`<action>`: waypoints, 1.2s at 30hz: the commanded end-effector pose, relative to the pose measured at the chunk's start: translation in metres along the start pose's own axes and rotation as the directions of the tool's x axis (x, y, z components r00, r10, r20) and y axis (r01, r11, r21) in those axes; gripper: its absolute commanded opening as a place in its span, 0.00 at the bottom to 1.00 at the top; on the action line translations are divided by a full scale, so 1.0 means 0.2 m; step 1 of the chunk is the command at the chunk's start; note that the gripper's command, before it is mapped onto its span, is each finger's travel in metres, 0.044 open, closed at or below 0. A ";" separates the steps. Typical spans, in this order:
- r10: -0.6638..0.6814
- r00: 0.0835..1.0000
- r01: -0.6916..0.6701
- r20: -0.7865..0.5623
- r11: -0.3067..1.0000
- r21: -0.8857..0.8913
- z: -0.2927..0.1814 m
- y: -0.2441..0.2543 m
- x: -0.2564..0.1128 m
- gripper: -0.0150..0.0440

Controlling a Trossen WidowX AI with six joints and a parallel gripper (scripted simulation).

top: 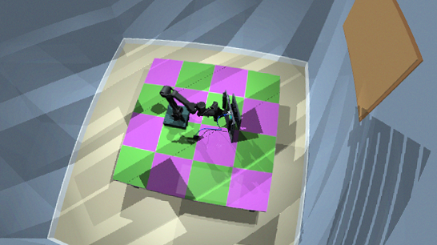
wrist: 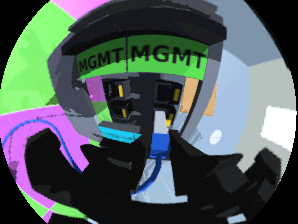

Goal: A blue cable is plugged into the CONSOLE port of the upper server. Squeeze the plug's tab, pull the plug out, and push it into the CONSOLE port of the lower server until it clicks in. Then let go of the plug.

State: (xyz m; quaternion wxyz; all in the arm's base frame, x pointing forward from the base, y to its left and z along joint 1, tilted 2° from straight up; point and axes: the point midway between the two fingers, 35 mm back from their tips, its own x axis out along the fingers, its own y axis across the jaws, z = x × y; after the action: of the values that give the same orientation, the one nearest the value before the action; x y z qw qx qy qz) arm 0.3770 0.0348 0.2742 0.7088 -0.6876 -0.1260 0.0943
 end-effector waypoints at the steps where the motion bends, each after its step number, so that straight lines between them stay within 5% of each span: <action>1: -0.002 1.000 0.002 -0.002 1.000 -0.005 0.00 0.00 -0.02 0.25; 36: -0.001 1.000 0.001 -0.002 1.000 -0.005 -0.04 0.00 -0.09 0.25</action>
State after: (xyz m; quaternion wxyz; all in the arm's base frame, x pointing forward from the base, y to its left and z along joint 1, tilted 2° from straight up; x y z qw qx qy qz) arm 0.3659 0.0240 0.2698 0.7091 -0.6877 -0.1216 0.0975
